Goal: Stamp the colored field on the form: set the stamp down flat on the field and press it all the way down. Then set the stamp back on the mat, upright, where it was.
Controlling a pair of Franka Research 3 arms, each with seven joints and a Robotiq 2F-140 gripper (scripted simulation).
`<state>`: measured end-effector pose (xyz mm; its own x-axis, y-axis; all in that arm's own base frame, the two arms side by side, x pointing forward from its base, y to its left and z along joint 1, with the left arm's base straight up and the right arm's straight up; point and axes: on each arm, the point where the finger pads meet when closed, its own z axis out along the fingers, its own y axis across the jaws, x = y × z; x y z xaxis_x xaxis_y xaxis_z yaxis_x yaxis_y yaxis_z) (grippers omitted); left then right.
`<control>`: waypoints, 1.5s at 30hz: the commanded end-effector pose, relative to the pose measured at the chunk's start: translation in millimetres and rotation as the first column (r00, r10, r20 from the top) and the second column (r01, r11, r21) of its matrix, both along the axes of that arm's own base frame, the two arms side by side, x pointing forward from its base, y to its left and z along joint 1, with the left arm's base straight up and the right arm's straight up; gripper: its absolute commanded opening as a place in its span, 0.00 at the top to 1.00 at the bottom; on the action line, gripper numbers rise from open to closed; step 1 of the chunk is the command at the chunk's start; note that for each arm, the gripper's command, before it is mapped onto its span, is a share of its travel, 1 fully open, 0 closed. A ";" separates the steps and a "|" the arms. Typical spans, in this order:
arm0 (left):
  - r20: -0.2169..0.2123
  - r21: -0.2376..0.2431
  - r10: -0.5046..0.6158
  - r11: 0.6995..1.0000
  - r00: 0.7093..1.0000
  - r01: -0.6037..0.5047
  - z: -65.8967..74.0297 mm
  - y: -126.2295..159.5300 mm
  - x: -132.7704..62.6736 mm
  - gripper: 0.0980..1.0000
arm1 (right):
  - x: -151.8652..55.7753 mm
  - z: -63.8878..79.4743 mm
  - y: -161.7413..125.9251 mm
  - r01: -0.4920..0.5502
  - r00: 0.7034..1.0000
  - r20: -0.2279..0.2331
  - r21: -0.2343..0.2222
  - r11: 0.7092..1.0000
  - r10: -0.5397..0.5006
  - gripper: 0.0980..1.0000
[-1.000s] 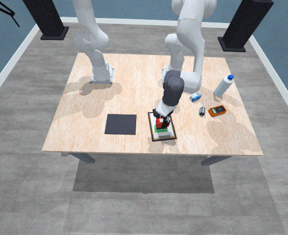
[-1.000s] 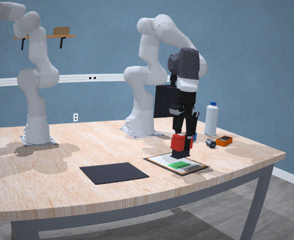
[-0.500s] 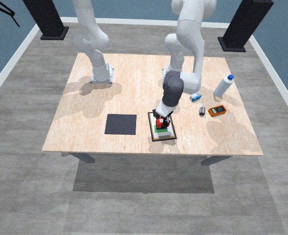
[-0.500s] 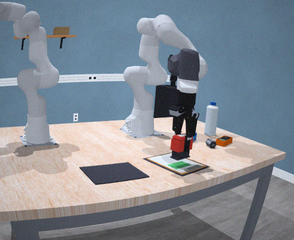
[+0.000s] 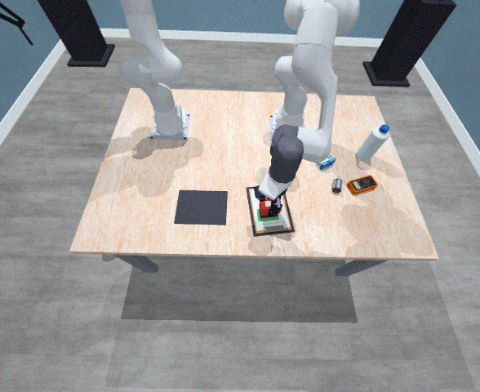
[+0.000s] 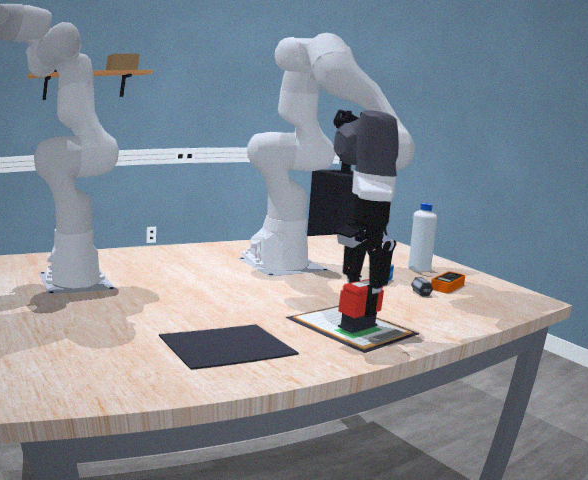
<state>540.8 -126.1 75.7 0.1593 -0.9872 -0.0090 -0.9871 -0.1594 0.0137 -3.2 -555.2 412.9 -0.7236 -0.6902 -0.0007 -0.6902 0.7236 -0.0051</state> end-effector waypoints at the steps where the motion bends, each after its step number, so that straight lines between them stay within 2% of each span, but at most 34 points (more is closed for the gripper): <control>1: 0.015 -0.007 -0.003 1.000 1.000 0.003 -2.8 -1.5 4.9 0.81 | 0.0 0.1 0.0 0.000 1.000 0.000 0.000 1.000 0.000 0.00; 34: 0.015 -0.007 -0.003 1.000 1.000 0.003 -6.1 -1.8 5.6 0.81 | 0.0 0.1 0.0 0.000 1.000 0.000 0.000 1.000 0.000 0.00; 38: 0.015 -0.007 -0.003 1.000 1.000 0.003 -8.4 -1.8 5.6 0.81 | 0.0 0.1 0.0 0.000 1.000 0.000 0.000 1.000 0.000 0.00; 45: 0.015 -0.007 -0.003 1.000 1.000 0.003 -26.3 -1.8 5.6 0.81 | 0.0 0.1 0.0 0.000 1.000 0.000 0.000 1.000 0.000 0.00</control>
<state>545.9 -127.4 59.2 0.1589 -0.9873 -0.0034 -0.9873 -0.1589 0.0015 -3.2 -555.2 412.9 -0.7236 -0.6902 -0.0007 -0.6902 0.7236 -0.0051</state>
